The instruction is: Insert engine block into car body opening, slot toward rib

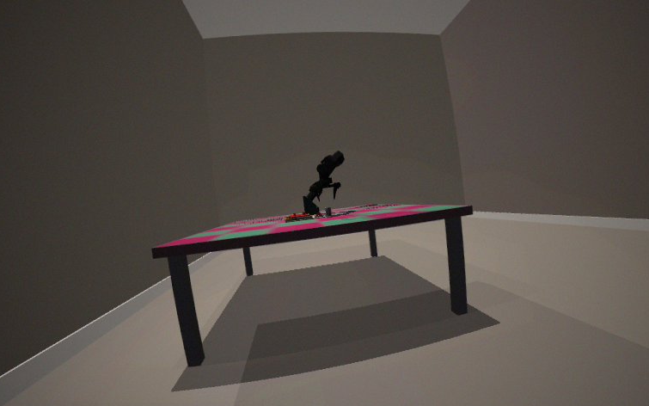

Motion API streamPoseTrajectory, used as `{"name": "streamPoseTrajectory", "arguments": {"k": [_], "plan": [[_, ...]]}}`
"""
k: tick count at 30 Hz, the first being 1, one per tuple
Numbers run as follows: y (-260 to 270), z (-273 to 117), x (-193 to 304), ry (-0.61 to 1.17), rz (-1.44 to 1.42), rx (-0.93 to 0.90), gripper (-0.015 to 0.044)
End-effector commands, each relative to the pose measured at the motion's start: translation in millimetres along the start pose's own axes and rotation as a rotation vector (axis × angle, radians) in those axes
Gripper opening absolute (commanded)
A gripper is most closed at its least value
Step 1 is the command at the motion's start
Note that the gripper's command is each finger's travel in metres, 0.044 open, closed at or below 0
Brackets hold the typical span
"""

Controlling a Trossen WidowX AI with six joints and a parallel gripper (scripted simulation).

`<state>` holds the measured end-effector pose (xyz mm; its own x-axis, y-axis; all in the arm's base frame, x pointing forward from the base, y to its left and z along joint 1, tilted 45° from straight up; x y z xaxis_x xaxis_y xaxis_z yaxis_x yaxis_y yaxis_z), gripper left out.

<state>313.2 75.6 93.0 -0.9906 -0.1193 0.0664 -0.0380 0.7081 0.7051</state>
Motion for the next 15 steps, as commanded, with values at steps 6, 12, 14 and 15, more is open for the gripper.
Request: {"name": "streamPoseTrajectory", "arguments": {"k": [6, 12, 14, 15], "plan": [[0, 0, 1, -0.001, -0.098, 0.004, 0.044], [0, 18, 1, -0.001, -0.098, 0.004, 0.044], [0, 27, 2, -0.001, -0.098, 0.003, 0.044], [0, 28, 2, -0.001, -0.098, 0.003, 0.044]]}}
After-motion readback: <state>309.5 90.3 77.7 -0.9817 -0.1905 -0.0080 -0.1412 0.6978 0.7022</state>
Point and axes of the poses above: the point midway between the two fingers, 35 mm back from their tips, its own z axis out along the fingers, its own y axis across the jaws, x = y × z, the point moved 4 cm from there along -z, back along the fingers, and after that the axes turned 1 degree about -z, right-handed, at the moved point
